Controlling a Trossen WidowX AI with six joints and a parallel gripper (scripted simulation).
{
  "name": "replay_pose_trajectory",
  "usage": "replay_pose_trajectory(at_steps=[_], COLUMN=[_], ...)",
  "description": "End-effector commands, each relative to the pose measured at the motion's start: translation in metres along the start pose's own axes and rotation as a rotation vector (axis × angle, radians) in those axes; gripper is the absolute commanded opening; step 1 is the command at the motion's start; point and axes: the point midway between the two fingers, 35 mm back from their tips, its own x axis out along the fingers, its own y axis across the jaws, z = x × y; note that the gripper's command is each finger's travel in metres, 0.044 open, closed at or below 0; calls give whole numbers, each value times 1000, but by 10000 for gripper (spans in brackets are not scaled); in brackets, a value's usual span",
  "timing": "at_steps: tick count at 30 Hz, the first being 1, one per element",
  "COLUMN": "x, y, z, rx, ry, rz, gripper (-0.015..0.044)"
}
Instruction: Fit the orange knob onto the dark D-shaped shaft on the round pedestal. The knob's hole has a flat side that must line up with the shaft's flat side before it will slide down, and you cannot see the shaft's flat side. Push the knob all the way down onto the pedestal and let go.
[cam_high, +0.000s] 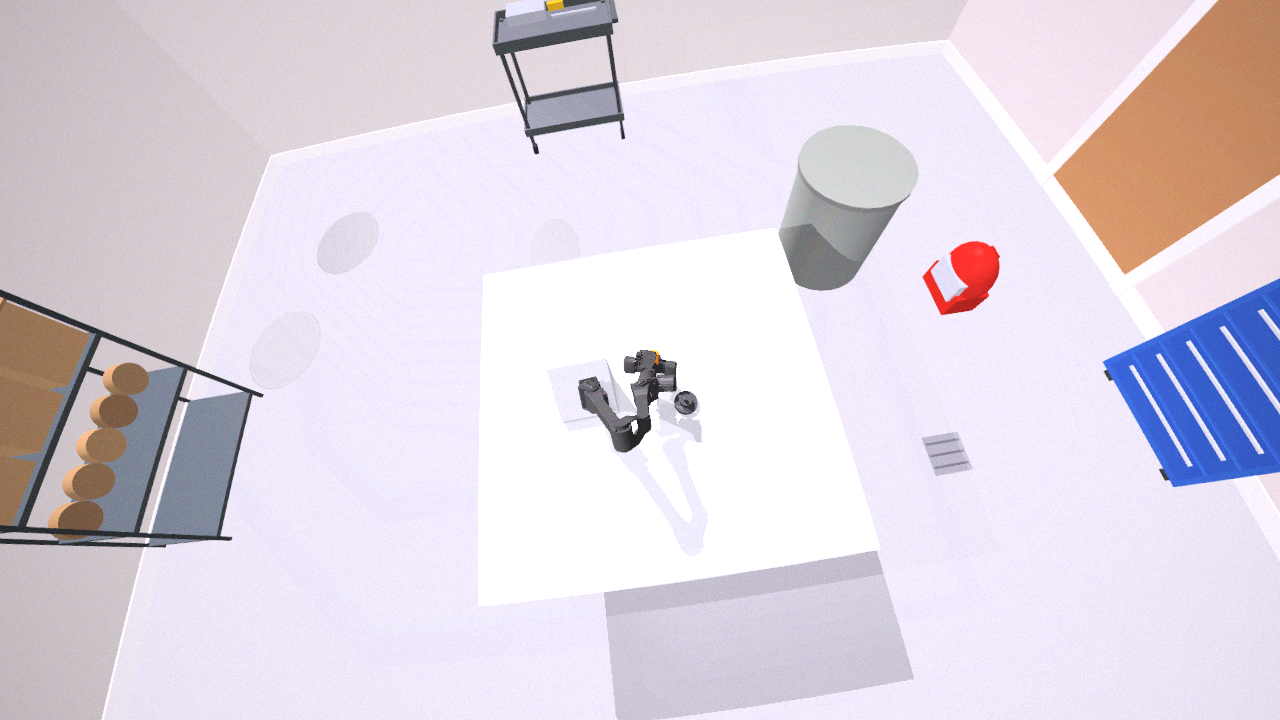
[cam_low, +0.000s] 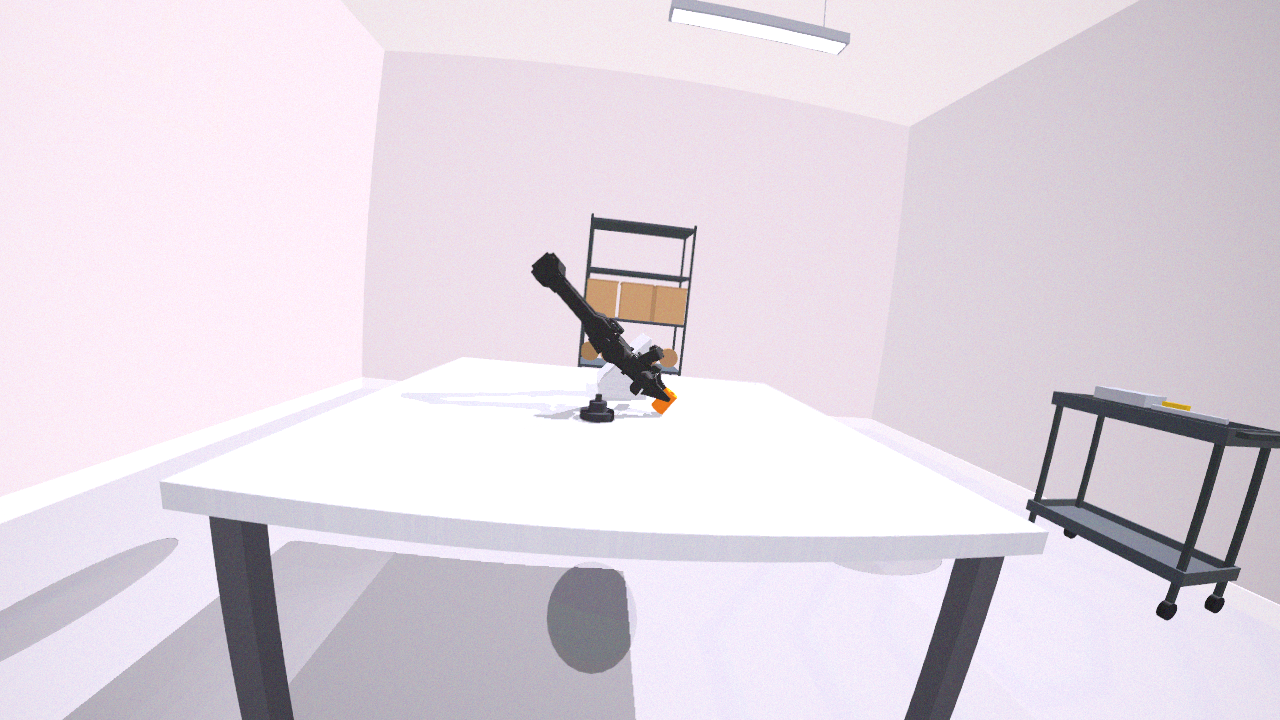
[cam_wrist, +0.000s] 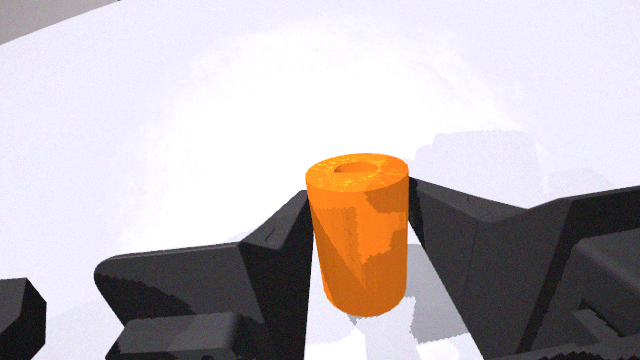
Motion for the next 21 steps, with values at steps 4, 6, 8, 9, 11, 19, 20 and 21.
replay_pose_trajectory(at_steps=[4, 6, 8, 9, 11, 19, 20, 21], x=[-5, -7, -8, -8, -10, -13, -14, -14], y=[1, 1, 1, 1, 1, 2, 2, 2], z=[-5, -7, -9, -10, -12, -17, -17, -18], rx=[-5, -5, -5, -5, -5, -5, -5, -5], ry=[-104, -138, -173, -190, -225, -307, -300, -299], rz=[-2, -1, 0, 0, 1, 1, 0, 0], gripper=[179, 179, 179, 179, 179, 179, 179, 179])
